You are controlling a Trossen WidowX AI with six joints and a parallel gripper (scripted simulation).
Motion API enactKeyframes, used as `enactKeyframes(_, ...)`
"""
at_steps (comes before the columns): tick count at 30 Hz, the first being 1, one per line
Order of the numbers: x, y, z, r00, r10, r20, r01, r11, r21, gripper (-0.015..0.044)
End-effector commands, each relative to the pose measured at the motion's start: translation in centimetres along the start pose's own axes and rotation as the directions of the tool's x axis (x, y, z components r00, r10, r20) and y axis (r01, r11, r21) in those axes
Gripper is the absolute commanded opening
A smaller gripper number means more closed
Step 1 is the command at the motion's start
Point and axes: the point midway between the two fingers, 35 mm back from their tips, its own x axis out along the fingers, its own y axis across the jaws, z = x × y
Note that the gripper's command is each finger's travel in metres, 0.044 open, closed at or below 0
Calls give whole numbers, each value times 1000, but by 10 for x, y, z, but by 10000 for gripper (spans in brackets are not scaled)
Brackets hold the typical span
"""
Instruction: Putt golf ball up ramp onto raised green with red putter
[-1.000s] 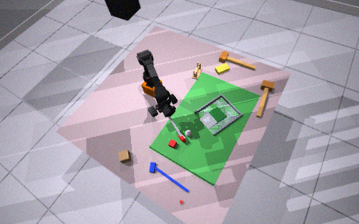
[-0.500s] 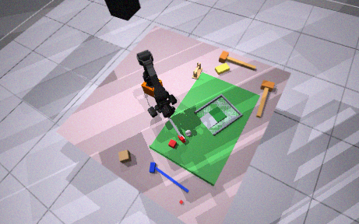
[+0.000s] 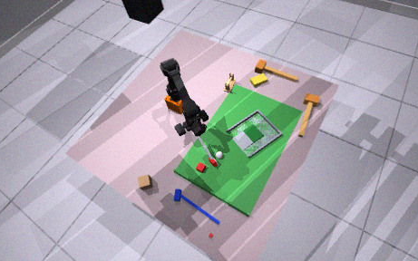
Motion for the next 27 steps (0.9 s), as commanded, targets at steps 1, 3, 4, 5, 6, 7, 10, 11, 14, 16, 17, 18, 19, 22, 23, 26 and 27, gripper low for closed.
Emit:
enactKeyframes(1, -1, 50, 1, 1000, 9, 5, -9, 1000, -20, 0)
enactKeyframes(3, -1, 79, -2, 1000, 11, 4, -11, 1000, -23, 0)
enactKeyframes(4, 0, 90, -4, 1000, 11, 3, -11, 1000, -24, 0)
enactKeyframes(5, 0, 97, -6, 1000, 12, 2, -12, 1000, -24, 0)
enactKeyframes(6, 0, 99, -6, 1000, 12, 2, -12, 1000, -24, 0)
enactKeyframes(7, 0, 99, -6, 1000, 12, 2, -12, 1000, -24, 0)
enactKeyframes(10, -5, 99, -7, 1000, 12, 2, -12, 1000, -24, 0)
enactKeyframes(11, -8, 99, -7, 1000, 12, 2, -12, 1000, -24, 0)
enactKeyframes(14, -22, 99, -10, 1000, 12, 2, -12, 1000, -24, 0)
enactKeyframes(16, -33, 99, -13, 1000, 12, 2, -12, 1000, -24, 0)
enactKeyframes(17, -39, 98, -15, 1000, 12, 2, -12, 1000, -24, 0)
enactKeyframes(18, -44, 98, -16, 1000, 12, 2, -12, 1000, -24, 0)
enactKeyframes(19, -50, 98, -18, 1000, 12, 2, -12, 1000, -24, 0)
enactKeyframes(22, -58, 98, -21, 1000, 12, 2, -11, 1000, -24, 0)
enactKeyframes(23, -49, 97, -18, 1000, 7, 1, -7, 1000, -27, 0)
enactKeyframes(26, -49, 97, -18, 1000, 7, 1, -7, 1000, -27, 0)
enactKeyframes(27, -49, 97, -18, 1000, 7, 1, -7, 1000, -27, 0)
